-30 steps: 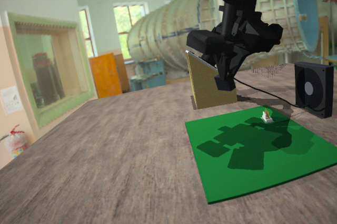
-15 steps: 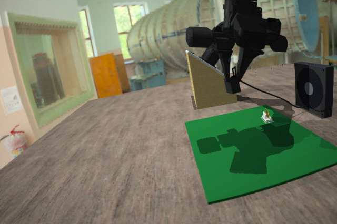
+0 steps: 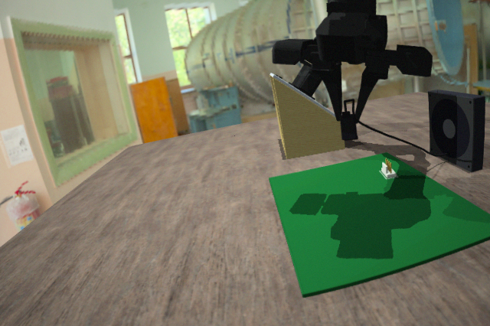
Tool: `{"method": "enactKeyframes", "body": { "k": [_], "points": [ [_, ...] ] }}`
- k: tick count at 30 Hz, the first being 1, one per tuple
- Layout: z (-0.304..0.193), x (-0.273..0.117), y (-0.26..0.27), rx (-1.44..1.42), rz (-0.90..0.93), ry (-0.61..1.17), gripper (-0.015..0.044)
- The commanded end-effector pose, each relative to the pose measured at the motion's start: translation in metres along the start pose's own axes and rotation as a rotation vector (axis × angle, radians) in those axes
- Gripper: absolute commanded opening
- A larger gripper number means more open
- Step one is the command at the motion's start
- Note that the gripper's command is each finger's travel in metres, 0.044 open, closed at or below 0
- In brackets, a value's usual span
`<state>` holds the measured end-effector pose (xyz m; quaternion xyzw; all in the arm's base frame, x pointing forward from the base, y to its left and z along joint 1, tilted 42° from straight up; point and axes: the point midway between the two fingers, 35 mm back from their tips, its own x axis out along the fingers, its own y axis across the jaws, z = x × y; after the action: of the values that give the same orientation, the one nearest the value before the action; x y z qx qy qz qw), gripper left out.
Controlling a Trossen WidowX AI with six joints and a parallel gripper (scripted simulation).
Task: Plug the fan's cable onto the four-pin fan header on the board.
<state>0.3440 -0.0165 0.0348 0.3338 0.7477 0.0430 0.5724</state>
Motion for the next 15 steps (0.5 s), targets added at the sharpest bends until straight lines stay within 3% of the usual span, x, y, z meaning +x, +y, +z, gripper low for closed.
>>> {"method": "enactKeyframes", "body": {
  "k": [1,15],
  "points": [
    [0.006,-0.002,0.004,0.116,0.022,-0.016,0.0],
    [0.02,-0.008,0.016,0.585,0.109,-0.02,0.0]
  ]
}}
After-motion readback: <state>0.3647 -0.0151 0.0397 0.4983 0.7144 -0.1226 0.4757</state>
